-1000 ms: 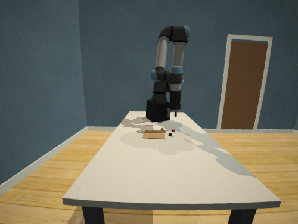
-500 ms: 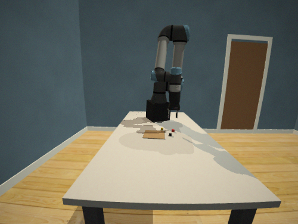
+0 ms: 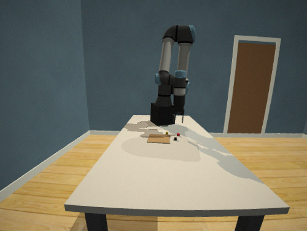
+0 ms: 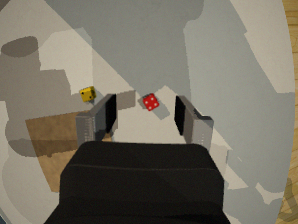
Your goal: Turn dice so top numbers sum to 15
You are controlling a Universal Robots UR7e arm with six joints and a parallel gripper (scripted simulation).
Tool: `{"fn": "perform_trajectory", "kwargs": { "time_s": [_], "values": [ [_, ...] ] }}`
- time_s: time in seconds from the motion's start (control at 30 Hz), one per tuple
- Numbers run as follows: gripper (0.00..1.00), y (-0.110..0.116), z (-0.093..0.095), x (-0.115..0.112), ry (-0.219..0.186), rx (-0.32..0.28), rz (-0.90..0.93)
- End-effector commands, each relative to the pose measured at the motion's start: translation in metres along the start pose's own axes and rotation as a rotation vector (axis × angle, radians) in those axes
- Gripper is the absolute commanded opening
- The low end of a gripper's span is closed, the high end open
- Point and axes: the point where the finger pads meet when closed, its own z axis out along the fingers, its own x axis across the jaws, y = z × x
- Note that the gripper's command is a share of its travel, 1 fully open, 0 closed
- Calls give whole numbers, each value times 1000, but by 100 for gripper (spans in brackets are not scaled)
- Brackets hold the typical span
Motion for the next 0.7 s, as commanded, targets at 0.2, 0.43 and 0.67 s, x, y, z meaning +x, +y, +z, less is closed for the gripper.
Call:
{"fn": "perform_trajectory", "kwargs": {
  "time_s": [0.2, 0.43, 0.67],
  "values": [
    [100, 1, 6, 3, -7, 0, 292],
    [100, 3, 9, 4, -7, -1, 436],
    [100, 6, 11, 5, -7, -1, 565]
  ]
}}
